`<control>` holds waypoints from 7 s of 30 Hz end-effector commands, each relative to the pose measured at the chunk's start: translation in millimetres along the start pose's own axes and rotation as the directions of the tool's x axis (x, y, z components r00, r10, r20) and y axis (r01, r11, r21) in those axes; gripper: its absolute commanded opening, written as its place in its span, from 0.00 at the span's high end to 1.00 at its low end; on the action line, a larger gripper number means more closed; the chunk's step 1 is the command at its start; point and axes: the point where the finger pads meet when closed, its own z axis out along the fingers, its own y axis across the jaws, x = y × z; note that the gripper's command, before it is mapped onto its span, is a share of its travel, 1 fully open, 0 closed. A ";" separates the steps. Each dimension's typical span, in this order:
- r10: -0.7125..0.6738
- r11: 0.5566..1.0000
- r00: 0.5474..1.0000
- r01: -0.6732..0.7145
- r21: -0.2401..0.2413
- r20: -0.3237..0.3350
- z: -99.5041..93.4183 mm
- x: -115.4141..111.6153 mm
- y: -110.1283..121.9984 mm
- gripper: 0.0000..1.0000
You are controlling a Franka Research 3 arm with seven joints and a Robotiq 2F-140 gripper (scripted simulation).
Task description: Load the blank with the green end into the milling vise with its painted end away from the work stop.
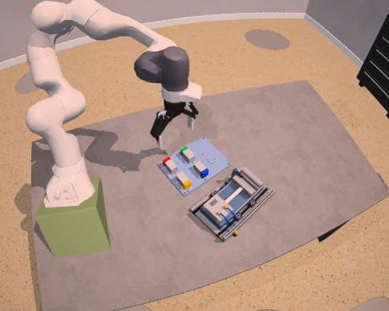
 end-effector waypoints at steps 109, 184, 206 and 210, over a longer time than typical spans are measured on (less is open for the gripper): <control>-0.015 1.000 1.000 0.015 0.000 -0.006 -11.6 -11.2 -3.3 0.00; -0.006 1.000 1.000 0.006 -0.001 -0.001 -147.4 68.6 -10.3 0.00; -0.006 1.000 1.000 0.006 -0.001 -0.001 -143.1 66.4 -11.4 0.00; -0.007 1.000 1.000 0.007 -0.003 0.000 -143.2 66.9 -10.3 0.00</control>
